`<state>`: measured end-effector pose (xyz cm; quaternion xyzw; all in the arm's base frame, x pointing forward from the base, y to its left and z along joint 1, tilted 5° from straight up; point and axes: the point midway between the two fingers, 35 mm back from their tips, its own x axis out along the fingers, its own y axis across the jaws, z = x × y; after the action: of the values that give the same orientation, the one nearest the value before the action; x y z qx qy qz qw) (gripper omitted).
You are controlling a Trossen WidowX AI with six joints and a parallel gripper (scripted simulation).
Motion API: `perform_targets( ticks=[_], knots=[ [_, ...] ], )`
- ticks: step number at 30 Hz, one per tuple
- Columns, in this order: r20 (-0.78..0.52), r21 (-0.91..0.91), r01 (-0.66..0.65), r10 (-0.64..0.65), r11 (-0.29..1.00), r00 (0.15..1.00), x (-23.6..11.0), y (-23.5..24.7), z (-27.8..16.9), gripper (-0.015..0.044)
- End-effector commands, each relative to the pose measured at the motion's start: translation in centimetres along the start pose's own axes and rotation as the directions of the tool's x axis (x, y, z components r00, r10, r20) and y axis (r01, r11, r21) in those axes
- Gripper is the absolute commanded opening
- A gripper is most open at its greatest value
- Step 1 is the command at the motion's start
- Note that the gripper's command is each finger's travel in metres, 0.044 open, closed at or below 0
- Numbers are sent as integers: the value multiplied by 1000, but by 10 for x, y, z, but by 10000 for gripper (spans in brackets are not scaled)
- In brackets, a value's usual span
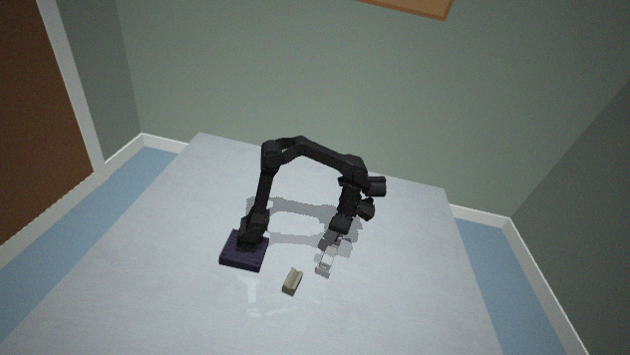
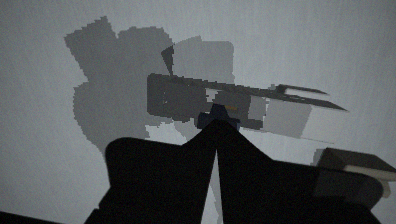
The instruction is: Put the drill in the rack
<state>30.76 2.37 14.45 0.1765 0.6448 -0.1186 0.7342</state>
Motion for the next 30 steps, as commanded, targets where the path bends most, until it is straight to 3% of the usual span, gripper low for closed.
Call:
perform_targets(
  ticks=[1, 30],
  knots=[
    [-52, -3, 14, -14, 1000, 999, 19, 1, -8, 0],
    [-52, -3, 14, -14, 1000, 999, 29, 2, -8, 0]
  ],
)
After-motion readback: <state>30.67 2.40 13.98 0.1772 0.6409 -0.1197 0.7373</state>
